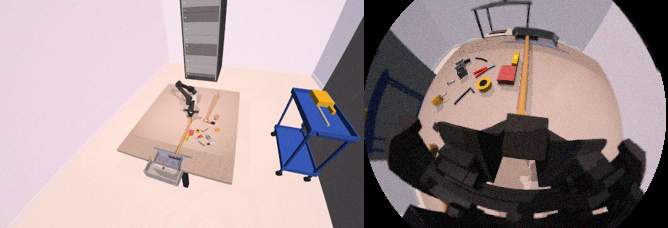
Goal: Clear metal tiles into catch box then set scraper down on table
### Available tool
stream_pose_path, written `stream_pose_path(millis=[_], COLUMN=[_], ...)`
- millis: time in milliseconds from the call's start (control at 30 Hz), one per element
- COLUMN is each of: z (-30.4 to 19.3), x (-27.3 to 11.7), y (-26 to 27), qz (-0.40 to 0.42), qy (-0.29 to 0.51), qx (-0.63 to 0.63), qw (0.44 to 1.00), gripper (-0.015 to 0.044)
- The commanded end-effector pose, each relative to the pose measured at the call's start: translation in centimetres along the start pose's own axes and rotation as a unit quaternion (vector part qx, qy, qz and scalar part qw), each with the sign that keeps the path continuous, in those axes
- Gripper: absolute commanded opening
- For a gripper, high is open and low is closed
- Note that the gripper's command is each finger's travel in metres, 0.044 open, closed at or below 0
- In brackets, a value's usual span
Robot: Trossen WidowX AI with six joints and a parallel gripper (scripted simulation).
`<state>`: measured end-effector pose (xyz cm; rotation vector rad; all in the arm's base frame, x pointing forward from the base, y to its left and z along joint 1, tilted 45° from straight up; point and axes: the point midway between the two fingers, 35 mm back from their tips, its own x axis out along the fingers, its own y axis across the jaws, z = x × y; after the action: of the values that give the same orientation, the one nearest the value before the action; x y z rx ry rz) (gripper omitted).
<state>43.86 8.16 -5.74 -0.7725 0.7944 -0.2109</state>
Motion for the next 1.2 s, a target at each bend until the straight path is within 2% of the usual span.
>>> stream_pose_path(millis=[0, 1167], z=[-0.1, -3.9], x=[-0.7, -3.5], y=[0.4, 0.5], qz=[0.003, 0.004], qy=[-0.005, -0.007], qx=[-0.003, -0.003], qw=[1.000, 1.000], gripper=[0.0000, 0.0000])
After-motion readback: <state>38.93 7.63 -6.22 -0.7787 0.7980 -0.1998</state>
